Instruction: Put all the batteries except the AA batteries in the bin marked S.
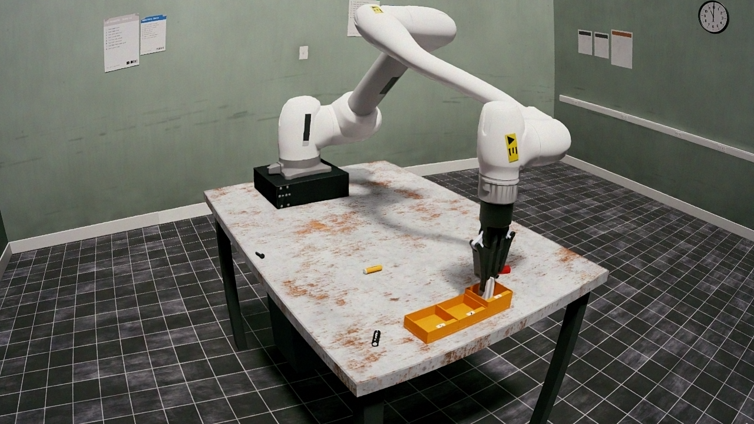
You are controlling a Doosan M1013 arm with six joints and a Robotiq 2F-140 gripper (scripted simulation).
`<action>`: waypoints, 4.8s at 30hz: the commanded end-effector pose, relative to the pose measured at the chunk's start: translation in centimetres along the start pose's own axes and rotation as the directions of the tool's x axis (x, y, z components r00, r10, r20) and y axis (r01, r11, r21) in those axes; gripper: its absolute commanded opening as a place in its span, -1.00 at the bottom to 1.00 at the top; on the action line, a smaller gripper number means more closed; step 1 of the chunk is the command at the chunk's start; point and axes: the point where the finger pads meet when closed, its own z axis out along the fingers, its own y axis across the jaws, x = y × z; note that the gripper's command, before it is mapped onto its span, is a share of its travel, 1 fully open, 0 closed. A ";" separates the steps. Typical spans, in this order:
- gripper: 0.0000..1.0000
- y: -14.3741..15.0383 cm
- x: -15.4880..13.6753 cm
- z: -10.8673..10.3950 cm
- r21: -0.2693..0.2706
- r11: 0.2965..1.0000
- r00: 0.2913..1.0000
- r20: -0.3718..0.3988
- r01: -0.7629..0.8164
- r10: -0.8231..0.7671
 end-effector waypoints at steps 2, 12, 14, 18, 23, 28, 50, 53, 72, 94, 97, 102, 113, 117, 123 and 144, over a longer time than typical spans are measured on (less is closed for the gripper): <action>-0.70 0.0 0.0 0.0 0.000 1.000 1.000 0.000 0.000 0.000; -0.70 0.0 0.0 -0.2 0.000 1.000 1.000 0.000 0.000 0.000; -0.70 0.0 0.0 -0.4 0.000 1.000 1.000 0.000 0.000 0.000; -0.70 0.0 0.0 -1.0 0.000 1.000 1.000 0.000 0.000 0.000; -0.70 0.0 0.0 -1.6 0.000 1.000 1.000 0.000 0.000 0.000; -0.70 0.0 0.0 -2.0 0.000 1.000 1.000 0.000 0.000 0.000; -0.70 0.0 0.0 -9.3 0.000 1.000 1.000 0.000 0.000 0.000; -0.70 0.0 0.0 -11.8 0.000 1.000 1.000 0.000 0.000 0.000; -0.35 -2.3 -2.1 -15.8 0.000 0.983 0.983 0.000 -0.185 0.185; -0.35 -12.4 -11.6 -10.1 0.000 0.704 0.704 0.000 -0.710 0.710; -0.35 -14.1 -13.1 -9.2 0.000 0.704 0.704 0.000 -0.710 0.710; -0.35 -17.0 -15.7 -7.6 0.000 0.704 0.704 0.000 -0.710 0.710; -0.35 -19.6 -18.2 -6.2 0.000 0.704 0.704 0.000 -0.710 0.710; -0.35 -19.5 -18.1 -6.2 0.000 0.704 0.704 0.000 -0.710 0.710; -0.35 -19.4 -18.0 -6.2 0.000 0.704 0.704 0.000 -0.710 0.710; -0.35 -19.4 -18.0 -5.0 0.000 0.704 0.704 0.000 -0.710 0.710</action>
